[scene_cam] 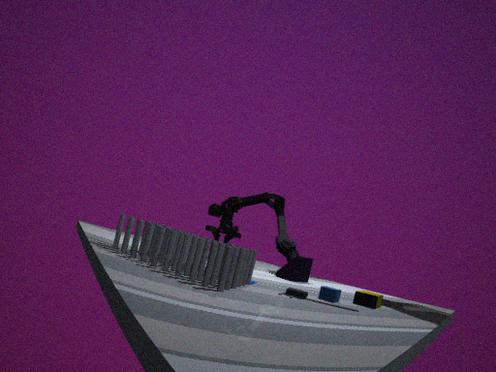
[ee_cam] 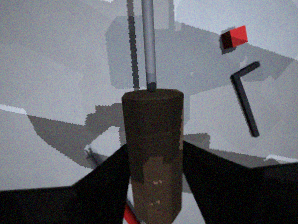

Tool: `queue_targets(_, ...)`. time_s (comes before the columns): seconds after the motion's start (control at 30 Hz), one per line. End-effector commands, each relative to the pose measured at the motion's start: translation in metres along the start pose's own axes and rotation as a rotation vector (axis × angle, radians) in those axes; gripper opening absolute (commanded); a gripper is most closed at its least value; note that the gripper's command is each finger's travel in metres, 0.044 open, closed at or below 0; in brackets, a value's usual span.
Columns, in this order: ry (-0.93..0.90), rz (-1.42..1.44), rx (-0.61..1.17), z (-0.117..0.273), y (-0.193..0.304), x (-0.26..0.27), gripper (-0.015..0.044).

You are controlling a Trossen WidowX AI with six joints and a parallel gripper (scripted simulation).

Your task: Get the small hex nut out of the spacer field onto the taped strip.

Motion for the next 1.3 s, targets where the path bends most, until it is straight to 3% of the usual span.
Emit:
queue_targets(0.0, 0.003, -0.046, -0.004, 0.000, -0.001, 0.000, 0.0000)
queue_targets(1.27, -0.002, -0.035, 0.004, -0.055, 0.000, -0.001, 0.0000)
Point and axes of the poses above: the point midway between the two fingers, 35 mm back from their tips, its own z axis back along the fingers, its own x axis across the jaws, y = z × x, the point moved 2 cm from there along z, back along the fingers, and after that the axes turned 12 degrees about -z, right-handed, at the moved point
